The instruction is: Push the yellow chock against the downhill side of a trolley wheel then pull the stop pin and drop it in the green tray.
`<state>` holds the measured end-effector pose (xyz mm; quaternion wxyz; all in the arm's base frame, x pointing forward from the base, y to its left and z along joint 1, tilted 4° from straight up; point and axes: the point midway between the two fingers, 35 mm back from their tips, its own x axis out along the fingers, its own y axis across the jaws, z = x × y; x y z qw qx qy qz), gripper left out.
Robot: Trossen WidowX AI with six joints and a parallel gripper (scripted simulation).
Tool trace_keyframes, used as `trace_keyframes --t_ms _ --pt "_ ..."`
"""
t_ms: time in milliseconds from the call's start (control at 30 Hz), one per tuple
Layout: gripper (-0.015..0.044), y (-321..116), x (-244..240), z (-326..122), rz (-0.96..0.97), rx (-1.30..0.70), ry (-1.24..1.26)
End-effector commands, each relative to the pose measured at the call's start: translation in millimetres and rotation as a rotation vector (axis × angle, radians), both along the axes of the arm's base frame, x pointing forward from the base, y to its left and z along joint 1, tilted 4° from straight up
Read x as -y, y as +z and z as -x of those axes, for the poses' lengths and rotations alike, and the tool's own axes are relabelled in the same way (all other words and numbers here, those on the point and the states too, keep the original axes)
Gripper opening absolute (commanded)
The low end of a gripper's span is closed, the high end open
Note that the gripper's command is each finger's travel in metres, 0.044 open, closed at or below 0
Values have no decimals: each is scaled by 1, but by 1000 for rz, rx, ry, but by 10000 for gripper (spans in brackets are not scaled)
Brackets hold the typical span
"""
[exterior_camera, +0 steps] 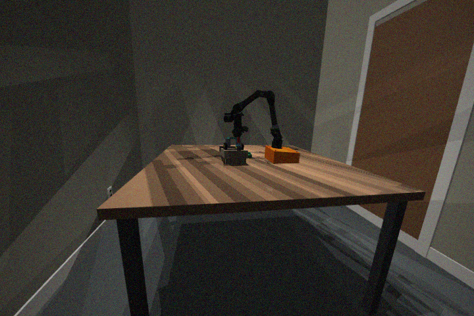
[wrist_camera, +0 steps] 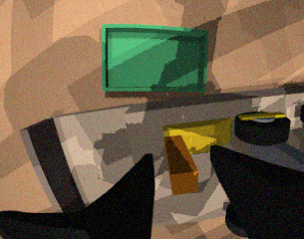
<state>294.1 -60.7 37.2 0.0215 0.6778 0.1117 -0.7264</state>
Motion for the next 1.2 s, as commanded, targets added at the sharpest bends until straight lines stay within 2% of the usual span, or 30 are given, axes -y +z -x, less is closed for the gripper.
trace_keyframes --t_ms 0,467,600,733,900,1167 --pt "190 16 2 -2 -2 15 1" --pt "190 50 7 -7 -2 15 1" --pt "295 42 6 -5 0 8 -2" --pt "190 47 -1 -12 -5 47 86" --pt "190 61 -25 -28 -21 145 340" --pt "190 71 -76 -26 -115 204 750"
